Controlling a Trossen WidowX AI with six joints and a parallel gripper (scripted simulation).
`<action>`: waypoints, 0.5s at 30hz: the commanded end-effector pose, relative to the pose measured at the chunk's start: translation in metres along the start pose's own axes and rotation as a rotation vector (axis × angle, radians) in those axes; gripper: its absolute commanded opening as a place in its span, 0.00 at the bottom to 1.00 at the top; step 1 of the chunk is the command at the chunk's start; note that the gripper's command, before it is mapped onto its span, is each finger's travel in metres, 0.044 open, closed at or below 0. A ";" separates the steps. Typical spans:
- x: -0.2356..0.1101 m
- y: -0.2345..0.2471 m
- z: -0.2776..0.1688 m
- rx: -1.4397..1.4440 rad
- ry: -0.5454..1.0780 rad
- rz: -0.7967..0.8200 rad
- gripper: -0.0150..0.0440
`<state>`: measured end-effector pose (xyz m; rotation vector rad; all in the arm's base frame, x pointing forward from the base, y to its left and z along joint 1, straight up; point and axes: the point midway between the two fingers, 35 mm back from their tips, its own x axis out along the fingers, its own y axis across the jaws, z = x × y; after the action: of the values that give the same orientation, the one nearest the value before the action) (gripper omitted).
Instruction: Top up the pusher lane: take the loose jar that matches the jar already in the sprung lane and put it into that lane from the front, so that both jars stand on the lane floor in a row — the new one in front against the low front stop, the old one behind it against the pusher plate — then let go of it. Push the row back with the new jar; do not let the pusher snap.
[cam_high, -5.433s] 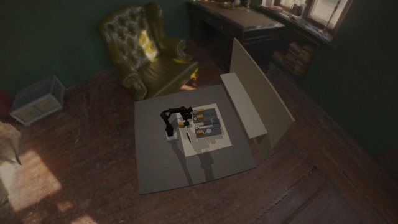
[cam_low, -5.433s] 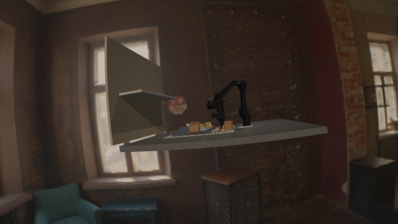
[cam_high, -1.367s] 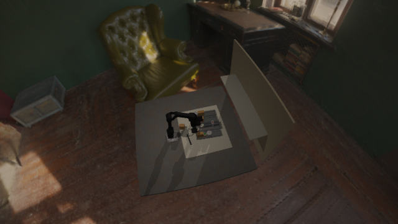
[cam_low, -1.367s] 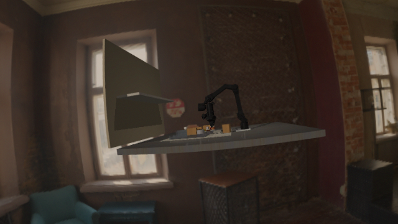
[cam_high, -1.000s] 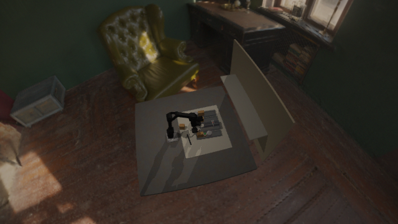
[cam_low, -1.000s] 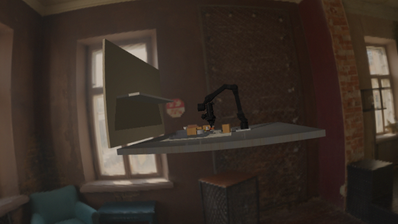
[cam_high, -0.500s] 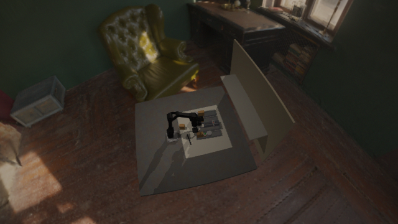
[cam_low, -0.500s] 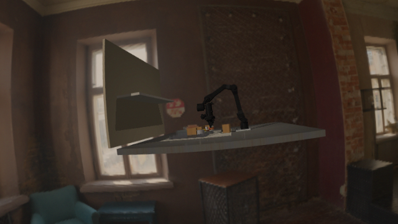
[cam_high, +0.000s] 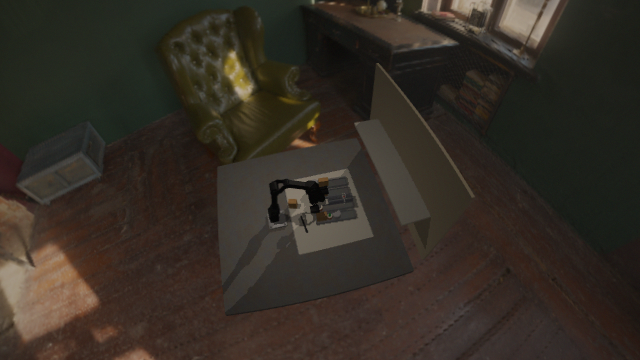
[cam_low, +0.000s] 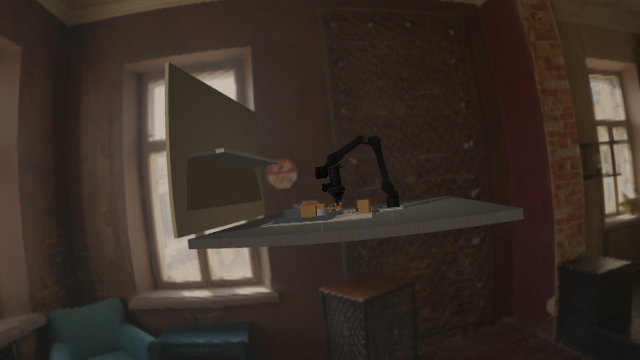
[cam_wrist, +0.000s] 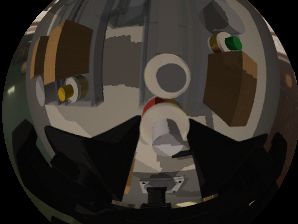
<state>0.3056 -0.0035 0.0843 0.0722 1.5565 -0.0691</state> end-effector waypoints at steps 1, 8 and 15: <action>-0.001 0.000 0.009 -0.006 -0.020 0.000 0.25; -0.001 0.000 0.012 -0.006 -0.020 0.000 0.25; -0.001 0.000 0.015 -0.006 -0.021 0.000 0.25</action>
<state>0.3120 -0.0041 0.0846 0.0722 1.5562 -0.0691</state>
